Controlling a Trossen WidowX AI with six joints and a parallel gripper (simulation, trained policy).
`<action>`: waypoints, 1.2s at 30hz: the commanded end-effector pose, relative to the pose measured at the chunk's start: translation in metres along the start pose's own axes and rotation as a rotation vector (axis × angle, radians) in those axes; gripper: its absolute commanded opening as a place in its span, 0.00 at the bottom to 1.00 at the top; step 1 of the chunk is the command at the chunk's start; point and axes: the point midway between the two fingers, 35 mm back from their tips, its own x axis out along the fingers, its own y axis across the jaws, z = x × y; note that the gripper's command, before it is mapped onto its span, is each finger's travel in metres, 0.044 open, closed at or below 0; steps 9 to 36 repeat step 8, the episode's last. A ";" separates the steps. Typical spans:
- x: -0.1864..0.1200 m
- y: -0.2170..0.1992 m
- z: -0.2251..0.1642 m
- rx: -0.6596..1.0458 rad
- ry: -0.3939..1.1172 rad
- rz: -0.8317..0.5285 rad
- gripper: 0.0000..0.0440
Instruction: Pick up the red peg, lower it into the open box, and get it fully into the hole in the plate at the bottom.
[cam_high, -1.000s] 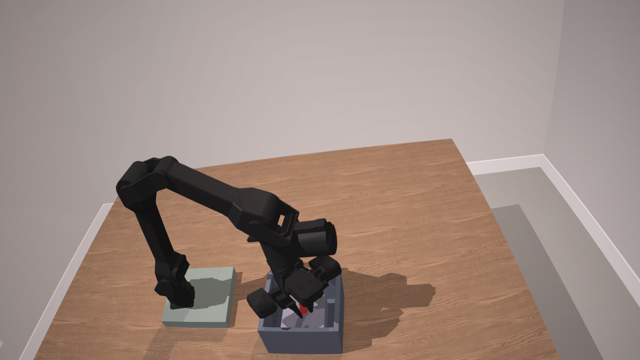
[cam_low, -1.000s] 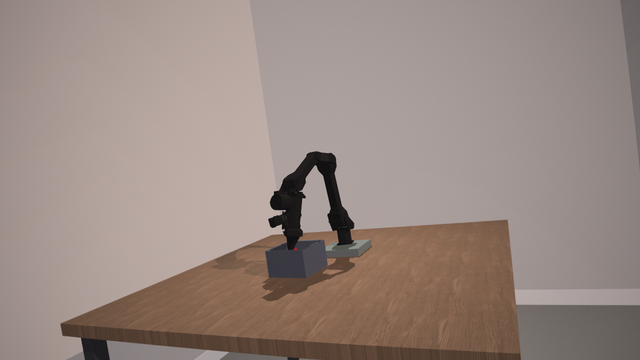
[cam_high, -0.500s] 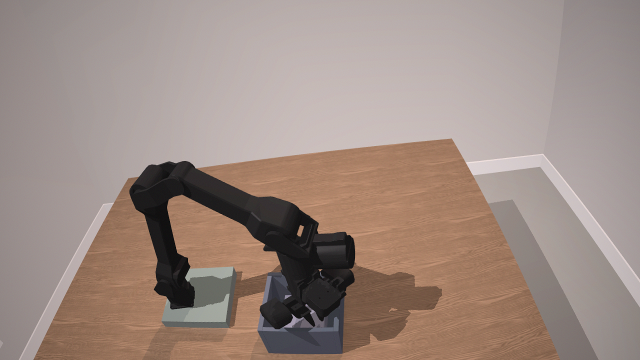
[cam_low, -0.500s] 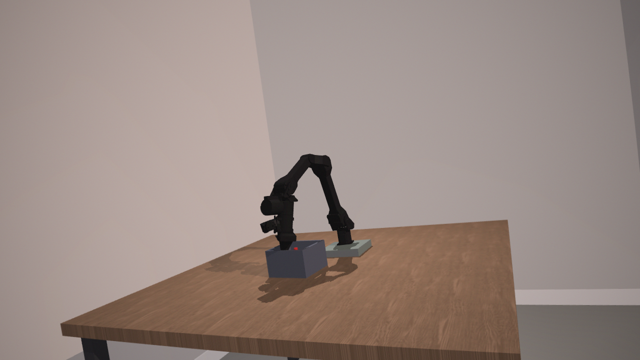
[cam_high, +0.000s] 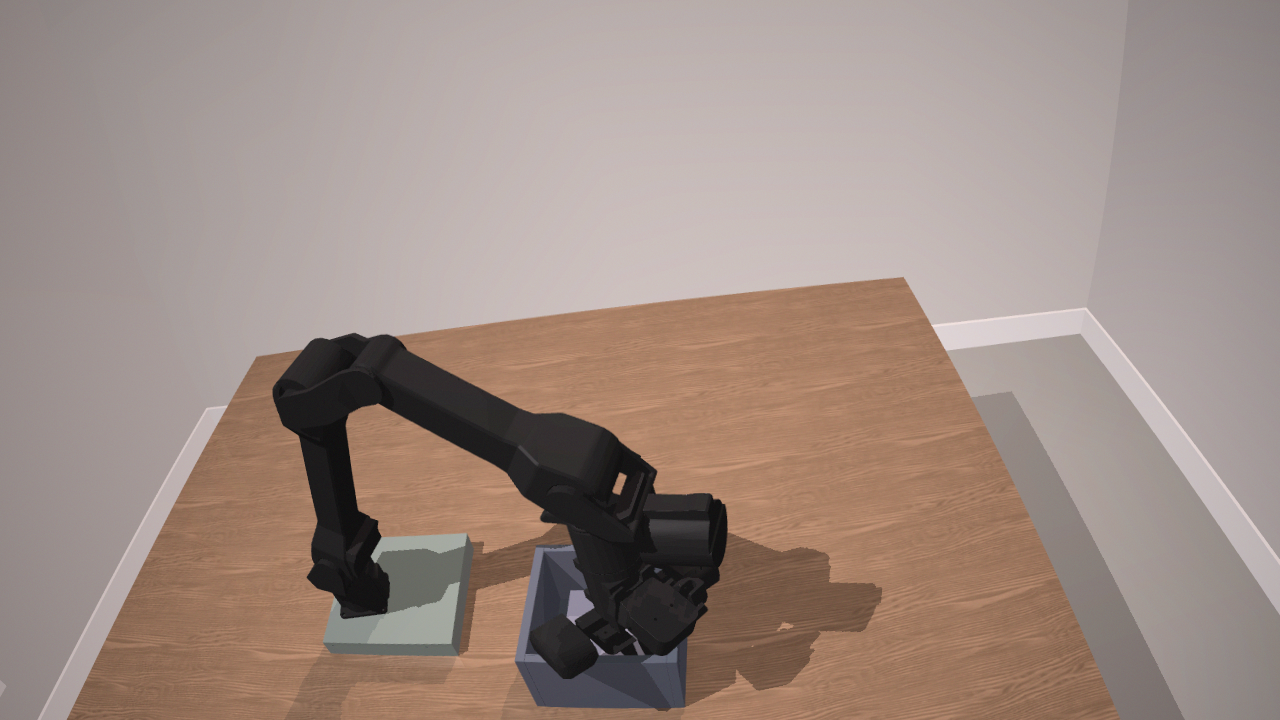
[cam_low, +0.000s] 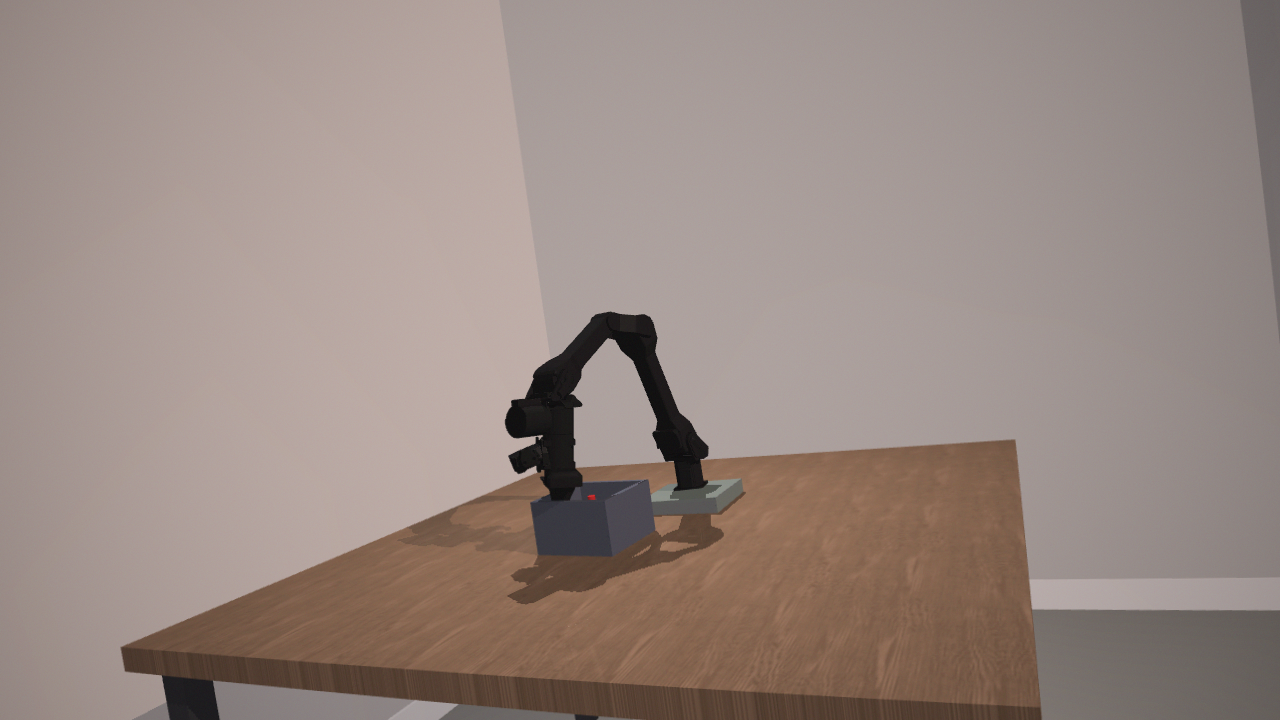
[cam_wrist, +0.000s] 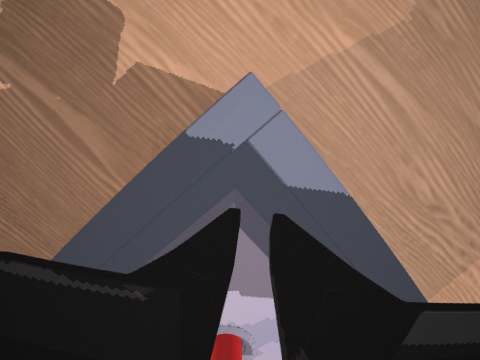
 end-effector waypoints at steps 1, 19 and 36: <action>0.007 -0.008 0.009 0.007 0.002 -0.021 0.14; 0.009 -0.018 0.021 0.007 0.005 -0.034 0.13; 0.009 -0.018 0.021 0.007 0.005 -0.034 0.13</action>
